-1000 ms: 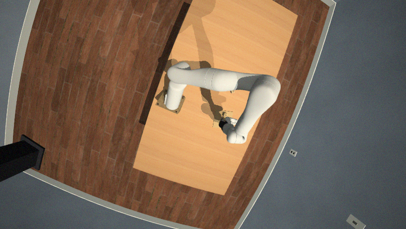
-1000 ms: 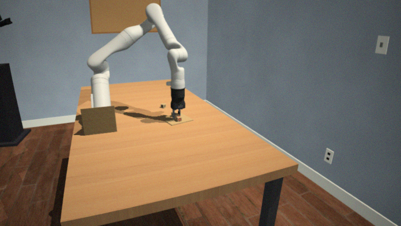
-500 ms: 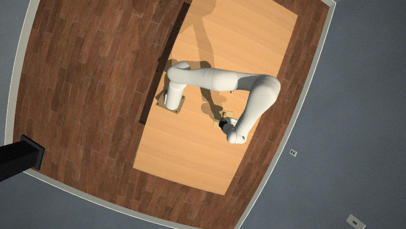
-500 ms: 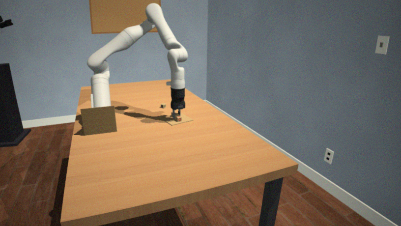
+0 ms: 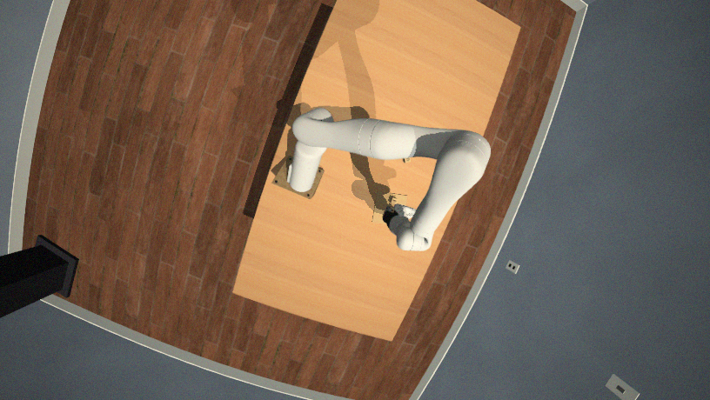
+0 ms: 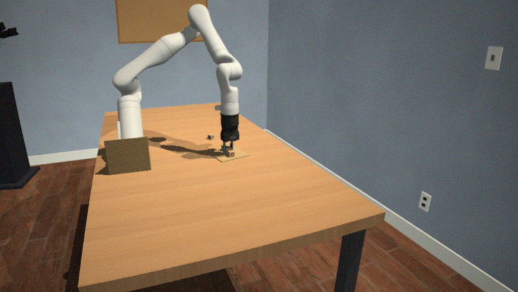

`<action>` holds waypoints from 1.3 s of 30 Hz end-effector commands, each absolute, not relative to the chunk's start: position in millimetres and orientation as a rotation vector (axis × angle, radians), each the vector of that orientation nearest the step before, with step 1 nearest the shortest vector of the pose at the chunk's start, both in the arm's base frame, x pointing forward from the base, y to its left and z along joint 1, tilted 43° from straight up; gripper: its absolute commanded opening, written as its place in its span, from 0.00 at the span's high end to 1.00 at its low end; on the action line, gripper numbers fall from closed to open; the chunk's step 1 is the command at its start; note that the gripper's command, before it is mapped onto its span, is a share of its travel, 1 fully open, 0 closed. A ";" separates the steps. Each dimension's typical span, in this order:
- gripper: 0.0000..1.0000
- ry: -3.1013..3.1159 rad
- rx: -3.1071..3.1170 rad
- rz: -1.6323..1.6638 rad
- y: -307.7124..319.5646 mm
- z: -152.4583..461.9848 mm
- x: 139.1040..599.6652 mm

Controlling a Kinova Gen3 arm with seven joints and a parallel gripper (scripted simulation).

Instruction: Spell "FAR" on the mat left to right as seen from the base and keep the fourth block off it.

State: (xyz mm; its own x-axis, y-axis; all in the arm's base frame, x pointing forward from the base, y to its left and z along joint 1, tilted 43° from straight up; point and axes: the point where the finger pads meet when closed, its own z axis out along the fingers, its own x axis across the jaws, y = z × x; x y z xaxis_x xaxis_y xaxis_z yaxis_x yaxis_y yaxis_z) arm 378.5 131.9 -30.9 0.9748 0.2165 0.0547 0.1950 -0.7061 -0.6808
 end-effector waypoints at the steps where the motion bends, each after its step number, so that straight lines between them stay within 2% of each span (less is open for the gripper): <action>1: 0.51 -0.276 -2.374 0.034 134.1 -29.1 380.9; 39: 0.51 -0.274 -2.373 0.038 135.6 -31.5 379.4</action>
